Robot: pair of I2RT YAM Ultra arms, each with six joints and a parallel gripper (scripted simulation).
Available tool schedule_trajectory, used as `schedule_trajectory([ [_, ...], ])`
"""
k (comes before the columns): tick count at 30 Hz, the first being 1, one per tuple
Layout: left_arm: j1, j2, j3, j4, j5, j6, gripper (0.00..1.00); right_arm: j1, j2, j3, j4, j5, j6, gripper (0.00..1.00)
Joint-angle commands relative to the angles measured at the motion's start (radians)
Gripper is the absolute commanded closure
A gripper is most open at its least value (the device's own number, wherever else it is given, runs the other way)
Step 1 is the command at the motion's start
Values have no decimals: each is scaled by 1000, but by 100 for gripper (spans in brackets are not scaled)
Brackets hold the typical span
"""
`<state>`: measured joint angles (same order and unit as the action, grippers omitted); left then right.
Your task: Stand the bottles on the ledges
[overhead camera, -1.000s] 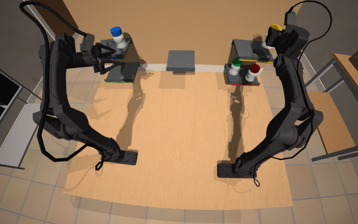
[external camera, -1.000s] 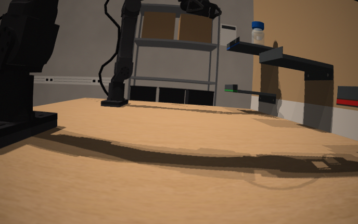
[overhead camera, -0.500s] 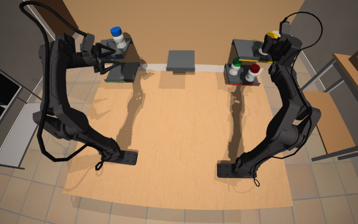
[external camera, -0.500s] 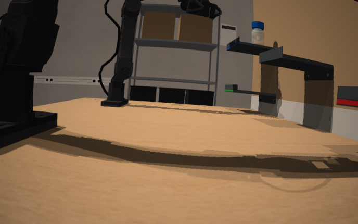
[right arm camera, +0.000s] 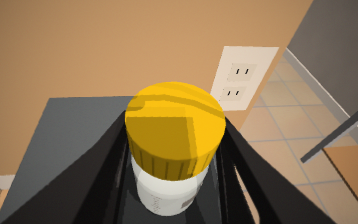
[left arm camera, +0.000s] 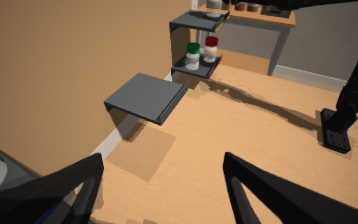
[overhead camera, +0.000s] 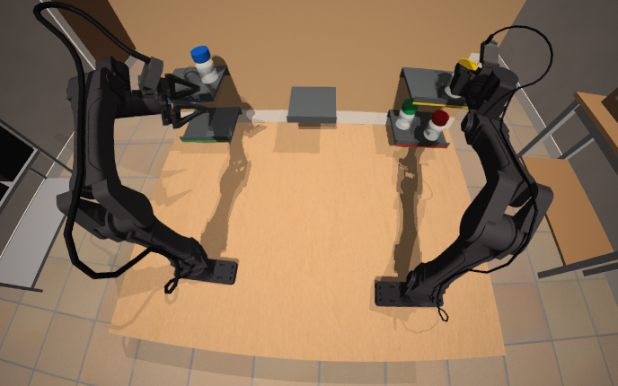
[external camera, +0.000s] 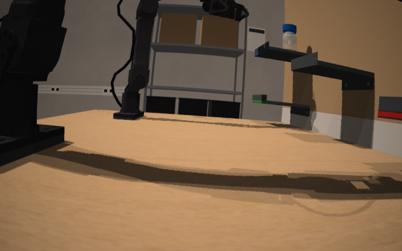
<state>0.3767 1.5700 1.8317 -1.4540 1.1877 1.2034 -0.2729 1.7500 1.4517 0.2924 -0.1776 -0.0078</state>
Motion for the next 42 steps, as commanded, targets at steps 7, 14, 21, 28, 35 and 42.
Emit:
schedule_trajectory([
  [7,2,3,29,-15,25,6,13,-2,-51,-17,69,13,7,30],
  [14,2,3,29,-15,25,6,13,-10,-81,-54,78,1,14,30],
  [21,2,3,29,-15,25,6,13,-27,-134,-113,82,-22,15,30],
  [28,2,3,29,-15,25,6,13,-52,-277,-262,44,-47,17,30],
  [35,2,3,29,-15,25,6,13,-73,-429,-384,34,-69,1,30],
  [42,-4,-6,22,66,-50,-57,0,-59,-439,-407,105,-57,25,0],
])
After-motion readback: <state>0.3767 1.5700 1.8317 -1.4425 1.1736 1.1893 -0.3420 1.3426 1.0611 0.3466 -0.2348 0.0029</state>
